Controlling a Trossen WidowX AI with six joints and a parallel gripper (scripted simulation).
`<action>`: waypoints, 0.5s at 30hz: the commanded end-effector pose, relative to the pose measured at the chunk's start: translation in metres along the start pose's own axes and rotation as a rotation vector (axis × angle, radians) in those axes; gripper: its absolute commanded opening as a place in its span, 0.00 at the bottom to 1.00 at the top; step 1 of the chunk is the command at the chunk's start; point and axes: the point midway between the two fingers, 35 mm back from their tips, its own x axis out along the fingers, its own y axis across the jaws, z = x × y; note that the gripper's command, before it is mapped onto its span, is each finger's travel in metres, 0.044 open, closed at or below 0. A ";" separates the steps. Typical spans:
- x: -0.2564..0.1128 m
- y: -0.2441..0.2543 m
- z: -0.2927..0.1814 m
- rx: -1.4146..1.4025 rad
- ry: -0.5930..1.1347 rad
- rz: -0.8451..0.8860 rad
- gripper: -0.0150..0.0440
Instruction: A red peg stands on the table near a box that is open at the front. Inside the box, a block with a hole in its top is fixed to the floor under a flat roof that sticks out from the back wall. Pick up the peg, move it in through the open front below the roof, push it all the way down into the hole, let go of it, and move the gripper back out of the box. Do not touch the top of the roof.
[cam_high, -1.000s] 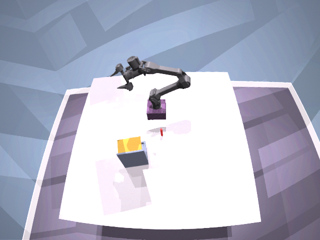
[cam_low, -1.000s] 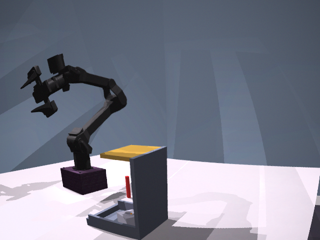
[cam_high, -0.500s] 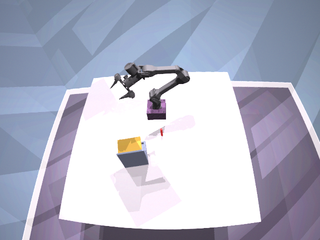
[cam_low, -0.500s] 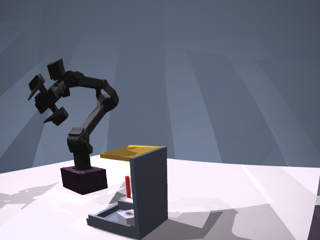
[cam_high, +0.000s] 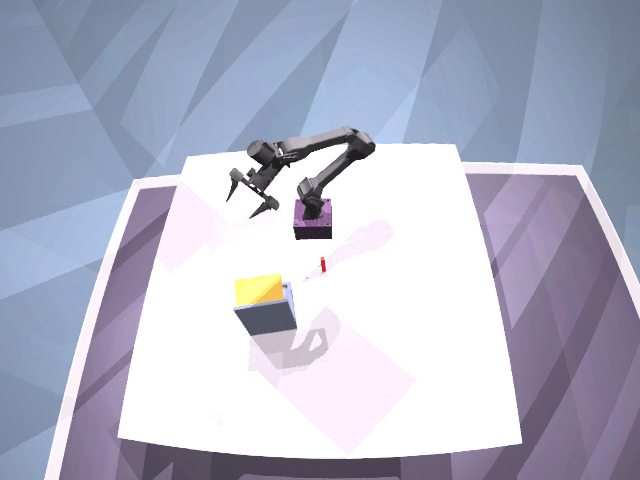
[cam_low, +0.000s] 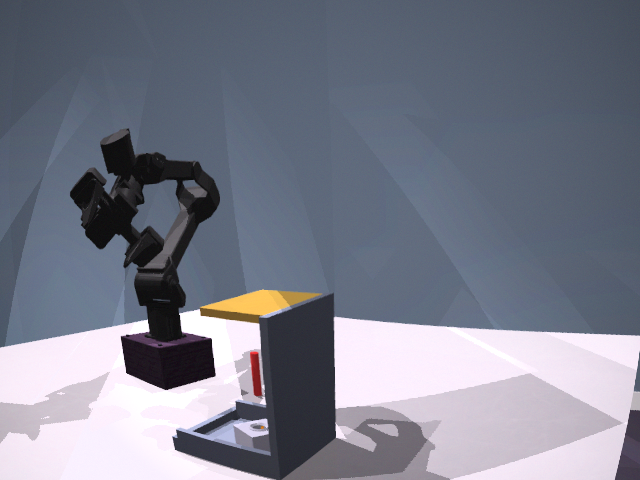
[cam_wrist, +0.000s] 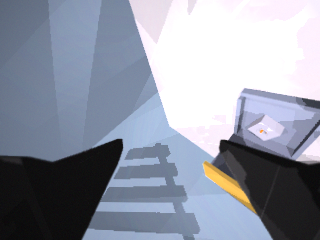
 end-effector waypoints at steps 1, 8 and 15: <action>0.008 -0.022 -0.008 0.012 0.046 -0.080 1.00; 0.016 -0.052 -0.021 0.018 0.107 -0.191 1.00; 0.019 -0.083 -0.032 0.026 0.160 -0.304 1.00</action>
